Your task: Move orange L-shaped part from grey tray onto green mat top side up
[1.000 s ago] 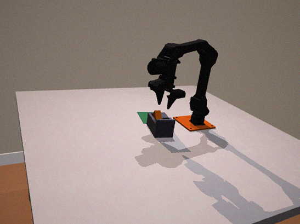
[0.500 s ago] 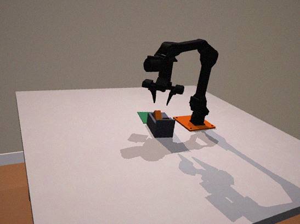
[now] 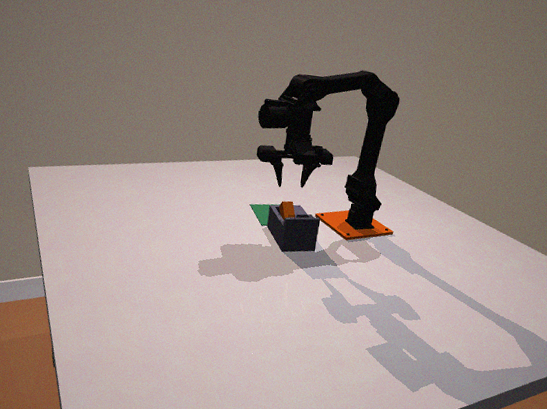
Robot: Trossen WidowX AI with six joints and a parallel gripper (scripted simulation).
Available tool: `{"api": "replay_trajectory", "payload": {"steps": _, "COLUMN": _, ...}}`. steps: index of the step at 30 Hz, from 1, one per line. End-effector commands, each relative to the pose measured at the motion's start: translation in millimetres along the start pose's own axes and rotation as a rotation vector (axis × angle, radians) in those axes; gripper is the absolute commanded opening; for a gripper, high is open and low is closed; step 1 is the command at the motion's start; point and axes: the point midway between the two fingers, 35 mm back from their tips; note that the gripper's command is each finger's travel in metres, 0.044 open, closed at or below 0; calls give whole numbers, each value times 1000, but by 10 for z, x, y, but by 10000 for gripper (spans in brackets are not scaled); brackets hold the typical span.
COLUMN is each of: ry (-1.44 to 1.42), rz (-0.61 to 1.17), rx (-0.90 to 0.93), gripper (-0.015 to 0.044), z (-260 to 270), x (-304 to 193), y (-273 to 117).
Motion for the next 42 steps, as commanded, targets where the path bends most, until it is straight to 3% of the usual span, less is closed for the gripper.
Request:
{"api": "replay_trajectory", "payload": {"steps": 1, "ry": -34, "rz": 4, "rx": 2, "gripper": 280, "z": 2, "x": -21, "y": 74}}
{"api": "replay_trajectory", "payload": {"steps": 6, "ry": -34, "rz": 4, "rx": 2, "gripper": 280, "z": 6, "x": -22, "y": 289}}
{"api": "replay_trajectory", "payload": {"steps": 42, "ry": -34, "rz": 4, "rx": 2, "gripper": 280, "z": 8, "x": -24, "y": 783}}
Point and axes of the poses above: the point midway between the two fingers, 35 mm back from their tips, its own y axis out along the fingers, its own z axis across the jaws, x = y × z, and after that the axes turned 7 degrees about -y, right-handed
